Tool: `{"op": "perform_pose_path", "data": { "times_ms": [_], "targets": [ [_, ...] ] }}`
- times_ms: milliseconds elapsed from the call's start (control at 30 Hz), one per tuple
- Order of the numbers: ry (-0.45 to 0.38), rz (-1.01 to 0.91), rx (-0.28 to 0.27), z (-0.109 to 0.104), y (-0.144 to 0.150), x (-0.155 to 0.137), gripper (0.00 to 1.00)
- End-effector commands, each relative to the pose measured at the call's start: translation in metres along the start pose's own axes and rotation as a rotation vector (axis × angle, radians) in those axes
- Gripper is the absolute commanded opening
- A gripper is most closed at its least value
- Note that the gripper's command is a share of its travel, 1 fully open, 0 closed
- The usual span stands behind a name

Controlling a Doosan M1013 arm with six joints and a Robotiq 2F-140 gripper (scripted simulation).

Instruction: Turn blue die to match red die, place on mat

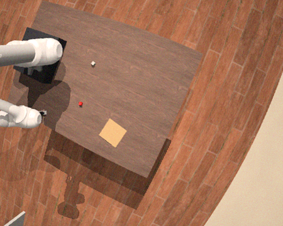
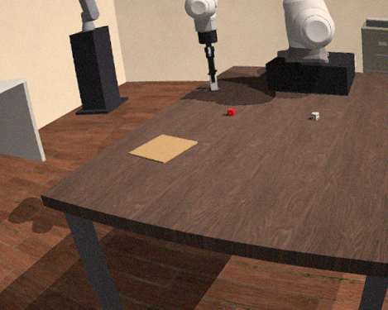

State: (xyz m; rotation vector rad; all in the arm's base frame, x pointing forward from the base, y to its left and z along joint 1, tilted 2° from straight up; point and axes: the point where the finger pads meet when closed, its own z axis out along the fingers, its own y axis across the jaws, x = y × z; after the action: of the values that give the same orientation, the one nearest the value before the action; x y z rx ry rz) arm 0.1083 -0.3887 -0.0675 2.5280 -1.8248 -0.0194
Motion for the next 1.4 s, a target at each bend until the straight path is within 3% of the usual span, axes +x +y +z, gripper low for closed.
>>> {"op": "perform_pose_path", "data": {
  "times_ms": [0, 1233, 1367],
  "targets": [
    [0.000, -0.002, -0.003, 0.0021, 0.0018, -0.0016, 0.18],
    [0.000, -0.002, -0.003, 0.0016, 0.0018, -0.0016, 0.18],
    [0.000, -0.002, -0.003, -0.0072, 0.0018, -0.0016, 0.18]
  ]
}}
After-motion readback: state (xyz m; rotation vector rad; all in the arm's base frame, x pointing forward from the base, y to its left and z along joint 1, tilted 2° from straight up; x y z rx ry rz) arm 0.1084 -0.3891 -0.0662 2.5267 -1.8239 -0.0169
